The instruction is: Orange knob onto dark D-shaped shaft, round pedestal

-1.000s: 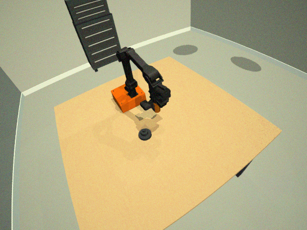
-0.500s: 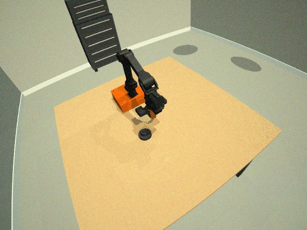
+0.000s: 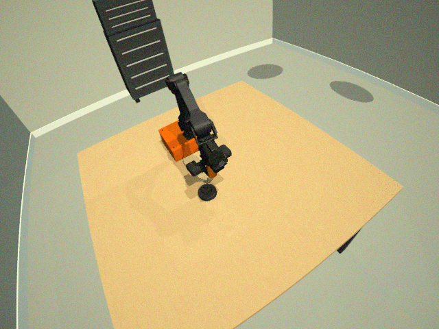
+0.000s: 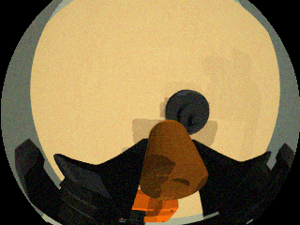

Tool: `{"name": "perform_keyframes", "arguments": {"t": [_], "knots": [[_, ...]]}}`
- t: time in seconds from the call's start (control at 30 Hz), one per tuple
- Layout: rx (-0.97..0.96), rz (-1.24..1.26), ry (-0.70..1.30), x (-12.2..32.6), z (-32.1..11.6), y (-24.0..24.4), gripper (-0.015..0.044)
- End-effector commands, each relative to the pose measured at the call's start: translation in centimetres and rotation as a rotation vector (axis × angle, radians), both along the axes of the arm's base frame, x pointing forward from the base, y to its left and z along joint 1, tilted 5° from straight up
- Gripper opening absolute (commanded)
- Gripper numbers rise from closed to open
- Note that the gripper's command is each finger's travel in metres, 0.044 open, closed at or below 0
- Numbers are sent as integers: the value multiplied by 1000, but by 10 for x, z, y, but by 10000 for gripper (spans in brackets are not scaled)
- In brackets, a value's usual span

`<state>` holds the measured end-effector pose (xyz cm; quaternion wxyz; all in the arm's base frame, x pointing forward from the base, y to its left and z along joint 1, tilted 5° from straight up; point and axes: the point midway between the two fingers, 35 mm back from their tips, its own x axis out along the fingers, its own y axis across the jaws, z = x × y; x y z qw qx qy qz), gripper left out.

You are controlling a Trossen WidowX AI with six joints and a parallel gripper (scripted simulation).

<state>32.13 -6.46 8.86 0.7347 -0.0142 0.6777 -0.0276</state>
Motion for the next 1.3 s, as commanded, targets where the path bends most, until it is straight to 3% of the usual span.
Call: {"name": "perform_keyframes", "arguments": {"t": [0.0, 0.4, 0.77, 1.27], "knots": [[1, 11, -9, 3, -1, -10, 0], [-1, 28, -11, 4, -10, -45, 0], [-1, 28, -11, 6, -36, -48, 0], [-1, 22, -11, 7, -35, -47, 0]]}}
